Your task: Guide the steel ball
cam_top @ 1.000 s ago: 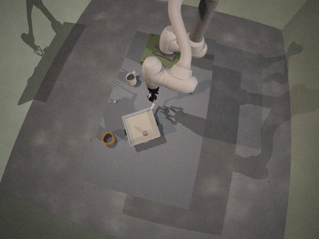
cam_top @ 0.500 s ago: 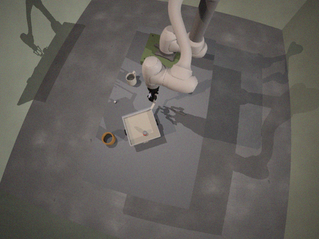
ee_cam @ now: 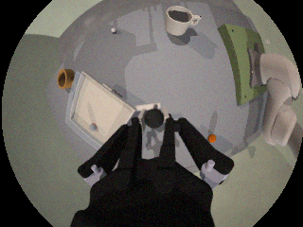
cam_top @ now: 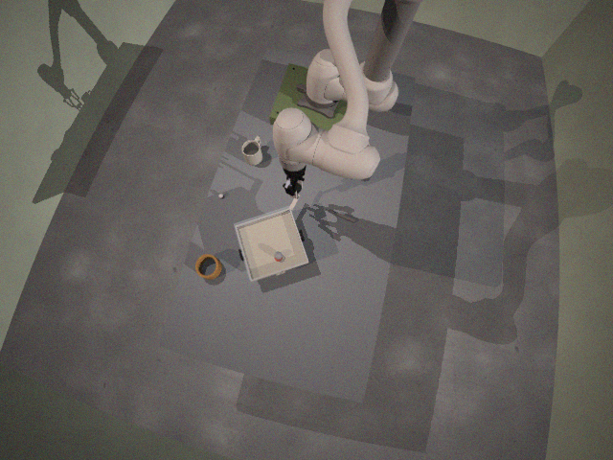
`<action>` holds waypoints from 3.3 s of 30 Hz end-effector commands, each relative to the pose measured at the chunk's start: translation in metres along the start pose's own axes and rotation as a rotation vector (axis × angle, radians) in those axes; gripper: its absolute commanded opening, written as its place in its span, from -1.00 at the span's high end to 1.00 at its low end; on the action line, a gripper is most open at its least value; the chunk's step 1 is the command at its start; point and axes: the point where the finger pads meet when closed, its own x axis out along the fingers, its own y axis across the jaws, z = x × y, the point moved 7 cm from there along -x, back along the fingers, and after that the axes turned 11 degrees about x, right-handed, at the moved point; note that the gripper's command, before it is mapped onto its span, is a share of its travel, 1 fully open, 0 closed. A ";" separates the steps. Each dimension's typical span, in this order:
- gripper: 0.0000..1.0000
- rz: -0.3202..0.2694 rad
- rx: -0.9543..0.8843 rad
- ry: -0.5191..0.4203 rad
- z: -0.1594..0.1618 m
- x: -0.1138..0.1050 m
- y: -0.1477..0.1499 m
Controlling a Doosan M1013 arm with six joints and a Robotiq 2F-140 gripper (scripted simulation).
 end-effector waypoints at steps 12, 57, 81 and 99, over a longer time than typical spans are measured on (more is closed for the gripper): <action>1.00 -0.001 0.000 0.000 0.000 -0.001 0.000; 1.00 -0.001 0.000 0.000 -0.001 0.003 0.001; 1.00 -0.001 0.000 0.000 -0.001 0.003 0.001; 0.28 -0.001 0.000 0.000 -0.001 0.003 0.001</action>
